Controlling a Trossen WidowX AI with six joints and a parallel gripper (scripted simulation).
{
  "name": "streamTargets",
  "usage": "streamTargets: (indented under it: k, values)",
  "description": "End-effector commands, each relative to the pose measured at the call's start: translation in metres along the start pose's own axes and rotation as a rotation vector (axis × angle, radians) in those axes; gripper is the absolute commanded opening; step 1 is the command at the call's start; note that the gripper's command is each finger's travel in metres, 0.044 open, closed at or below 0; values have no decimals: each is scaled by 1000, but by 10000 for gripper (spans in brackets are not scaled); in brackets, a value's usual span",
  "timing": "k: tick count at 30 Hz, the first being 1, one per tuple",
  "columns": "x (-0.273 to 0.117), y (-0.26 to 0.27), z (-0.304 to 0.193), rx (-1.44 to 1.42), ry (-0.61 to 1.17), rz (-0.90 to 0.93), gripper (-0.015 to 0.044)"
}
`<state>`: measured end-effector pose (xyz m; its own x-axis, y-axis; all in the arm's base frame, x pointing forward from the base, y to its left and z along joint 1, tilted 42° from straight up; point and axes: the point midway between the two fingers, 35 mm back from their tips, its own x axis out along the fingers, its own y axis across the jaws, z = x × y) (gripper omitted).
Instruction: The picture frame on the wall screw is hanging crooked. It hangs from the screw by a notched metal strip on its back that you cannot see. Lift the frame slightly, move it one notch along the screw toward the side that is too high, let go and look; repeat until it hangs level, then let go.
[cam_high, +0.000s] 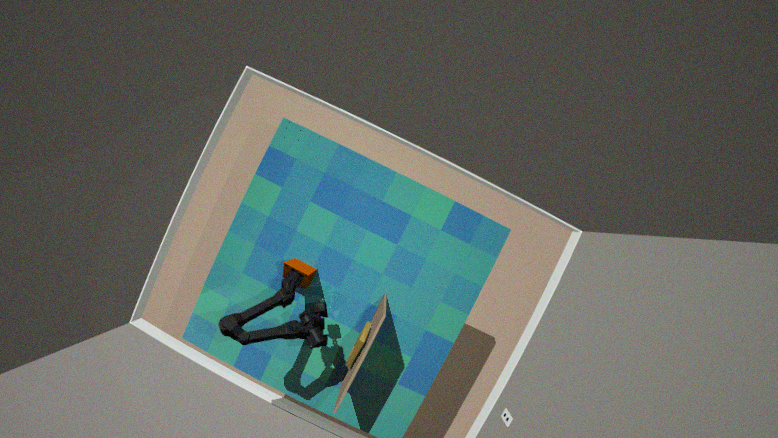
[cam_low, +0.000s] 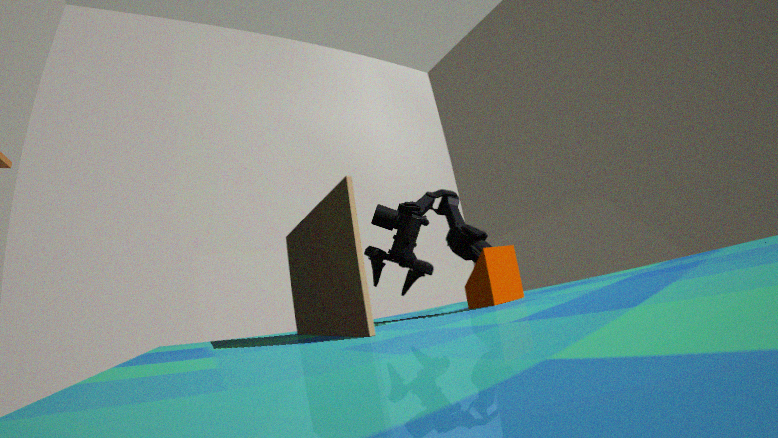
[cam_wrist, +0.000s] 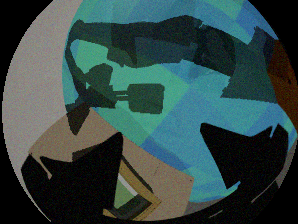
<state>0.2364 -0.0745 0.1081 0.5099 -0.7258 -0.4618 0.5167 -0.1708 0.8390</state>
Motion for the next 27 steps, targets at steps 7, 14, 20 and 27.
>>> streamTargets:
  k: [7, 14, 20, 27]
  values:
    - [-6, 5, 6, 10, 284, -74, 260]
    - [-45, 27, 12, -45, 637, 108, 260]
    - [-99, 43, 19, -200, 842, 445, 260]
    - [-136, 44, 20, -345, 906, 676, 260]
